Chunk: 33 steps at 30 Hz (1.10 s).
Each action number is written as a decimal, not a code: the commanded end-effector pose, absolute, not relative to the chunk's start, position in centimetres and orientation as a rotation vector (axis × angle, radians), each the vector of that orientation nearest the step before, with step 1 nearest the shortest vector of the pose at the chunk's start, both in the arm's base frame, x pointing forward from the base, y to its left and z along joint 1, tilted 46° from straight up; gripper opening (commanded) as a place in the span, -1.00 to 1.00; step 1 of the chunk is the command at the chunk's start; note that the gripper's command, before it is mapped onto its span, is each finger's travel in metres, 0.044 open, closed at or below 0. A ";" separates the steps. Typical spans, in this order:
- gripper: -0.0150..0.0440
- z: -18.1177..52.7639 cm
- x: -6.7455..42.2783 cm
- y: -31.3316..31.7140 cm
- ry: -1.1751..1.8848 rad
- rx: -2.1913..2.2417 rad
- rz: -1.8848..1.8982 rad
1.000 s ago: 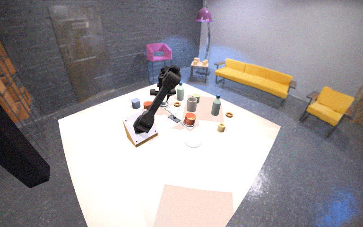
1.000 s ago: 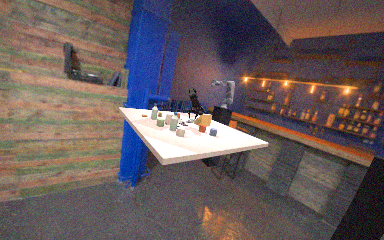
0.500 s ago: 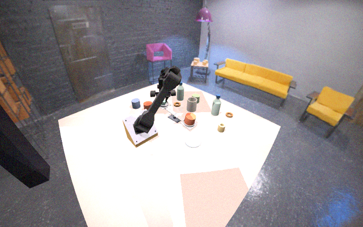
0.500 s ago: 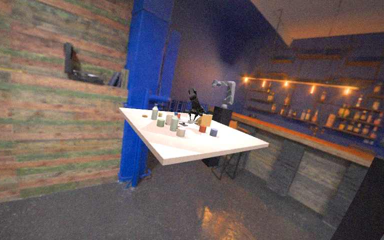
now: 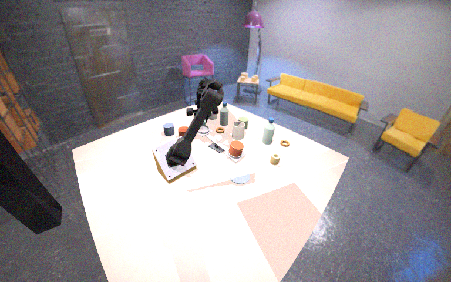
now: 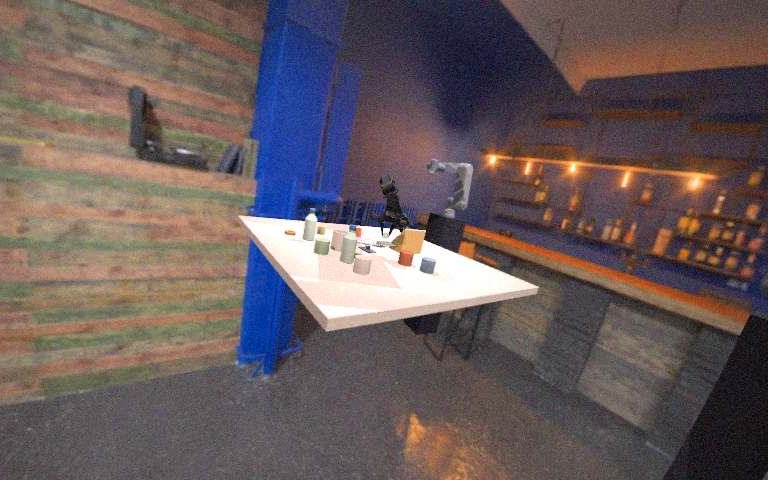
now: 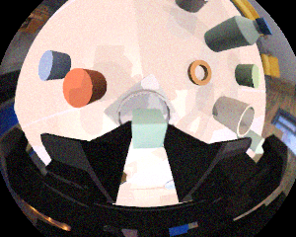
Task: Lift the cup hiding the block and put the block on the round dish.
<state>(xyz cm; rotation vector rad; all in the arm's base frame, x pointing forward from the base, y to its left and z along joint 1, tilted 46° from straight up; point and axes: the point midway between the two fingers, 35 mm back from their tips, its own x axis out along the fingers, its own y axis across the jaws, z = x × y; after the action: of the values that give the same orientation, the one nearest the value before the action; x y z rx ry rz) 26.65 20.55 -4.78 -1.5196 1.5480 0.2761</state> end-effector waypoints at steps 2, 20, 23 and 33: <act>-0.49 -3.2 26.2 22.3 1.556 -1.510 0.271; -0.49 1.7 27.1 22.2 1.579 -1.488 0.282; -0.49 3.0 28.2 20.7 1.577 -1.479 0.300; -0.49 7.2 30.9 14.9 1.564 -1.459 0.342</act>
<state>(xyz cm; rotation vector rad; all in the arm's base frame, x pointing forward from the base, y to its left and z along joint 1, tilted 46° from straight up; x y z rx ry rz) 30.23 16.96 5.80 -1.4569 1.5709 0.3315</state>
